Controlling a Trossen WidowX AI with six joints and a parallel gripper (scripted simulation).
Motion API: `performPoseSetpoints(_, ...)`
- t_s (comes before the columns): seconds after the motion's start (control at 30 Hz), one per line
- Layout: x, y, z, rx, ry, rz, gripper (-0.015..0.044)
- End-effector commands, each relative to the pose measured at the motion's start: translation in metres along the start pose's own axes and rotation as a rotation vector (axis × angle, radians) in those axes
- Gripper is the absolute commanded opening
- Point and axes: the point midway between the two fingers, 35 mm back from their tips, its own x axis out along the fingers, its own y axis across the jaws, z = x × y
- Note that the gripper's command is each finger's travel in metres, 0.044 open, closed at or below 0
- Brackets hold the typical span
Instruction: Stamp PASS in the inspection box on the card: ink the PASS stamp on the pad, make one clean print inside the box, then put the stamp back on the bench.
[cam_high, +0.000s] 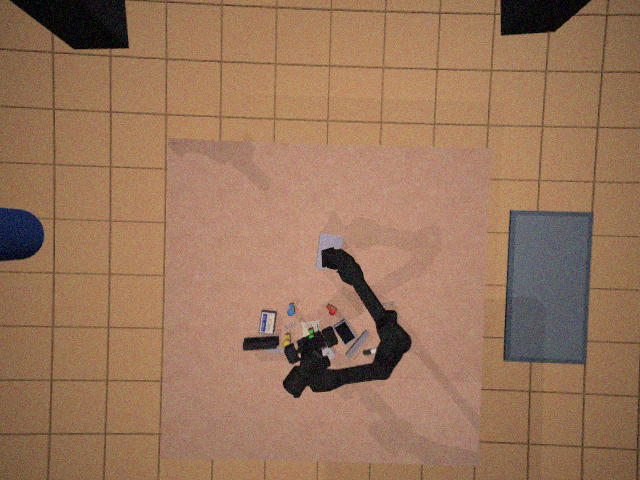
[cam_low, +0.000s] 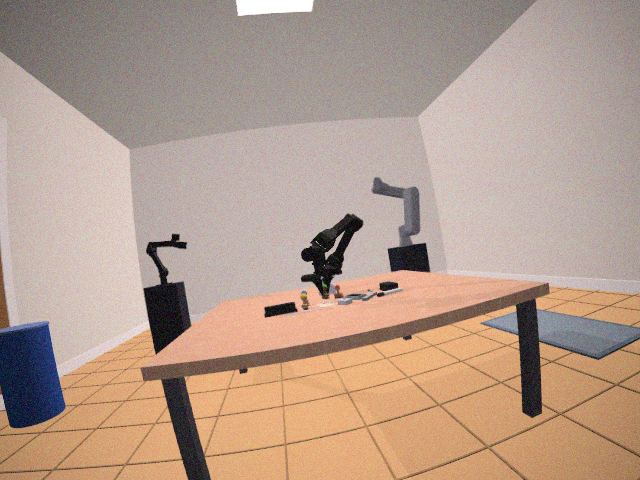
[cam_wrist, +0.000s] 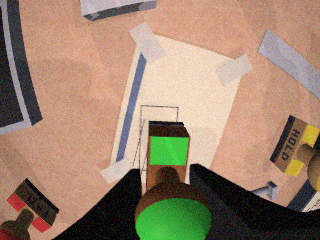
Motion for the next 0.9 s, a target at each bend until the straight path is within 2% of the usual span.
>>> performPoseSetpoints(0.0, 0.003, 0.0, 0.0, 0.006, -0.005, 0.003, 0.0)
performPoseSetpoints(0.87, 0.02, 0.002, -0.001, 0.006, -0.01, 0.005, 0.0)
